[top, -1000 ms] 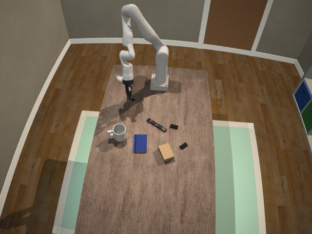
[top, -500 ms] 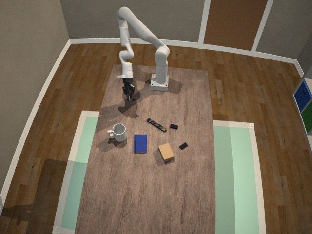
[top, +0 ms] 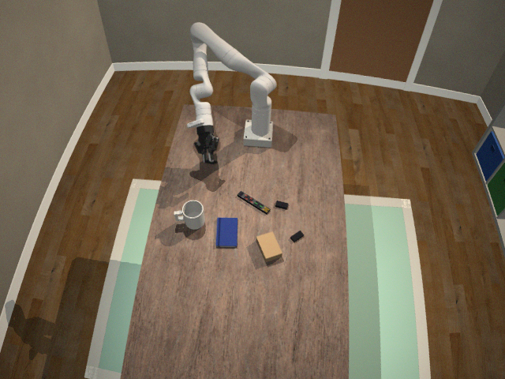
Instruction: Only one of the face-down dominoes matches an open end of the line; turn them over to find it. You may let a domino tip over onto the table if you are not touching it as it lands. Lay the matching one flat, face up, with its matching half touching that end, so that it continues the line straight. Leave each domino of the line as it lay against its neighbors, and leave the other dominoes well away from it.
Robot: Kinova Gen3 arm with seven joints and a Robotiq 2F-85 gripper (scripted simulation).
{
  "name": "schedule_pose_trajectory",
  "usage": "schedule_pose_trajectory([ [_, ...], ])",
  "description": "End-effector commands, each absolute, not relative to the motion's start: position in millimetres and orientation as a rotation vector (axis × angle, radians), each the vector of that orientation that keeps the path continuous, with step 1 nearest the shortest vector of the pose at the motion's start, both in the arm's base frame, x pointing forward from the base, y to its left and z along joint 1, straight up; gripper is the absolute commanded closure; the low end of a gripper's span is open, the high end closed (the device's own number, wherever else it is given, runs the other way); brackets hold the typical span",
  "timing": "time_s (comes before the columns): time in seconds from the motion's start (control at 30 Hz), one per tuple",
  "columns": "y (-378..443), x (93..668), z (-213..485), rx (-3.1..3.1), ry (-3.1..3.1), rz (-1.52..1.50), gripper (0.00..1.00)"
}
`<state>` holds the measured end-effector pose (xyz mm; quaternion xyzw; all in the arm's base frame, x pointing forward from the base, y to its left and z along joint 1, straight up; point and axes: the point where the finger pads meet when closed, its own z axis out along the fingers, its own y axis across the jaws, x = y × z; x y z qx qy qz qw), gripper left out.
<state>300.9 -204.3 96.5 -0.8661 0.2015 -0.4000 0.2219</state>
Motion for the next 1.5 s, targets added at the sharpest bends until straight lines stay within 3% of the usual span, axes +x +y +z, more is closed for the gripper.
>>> schedule_pose_trajectory([
  [0.0, -202.4, 300.3, 96.2, -2.321, 0.338, -1.104, 0.69],
  [1.47, -200.2, 298.1, 98.2, -1.921, -0.715, -1.440, 0.69],
])
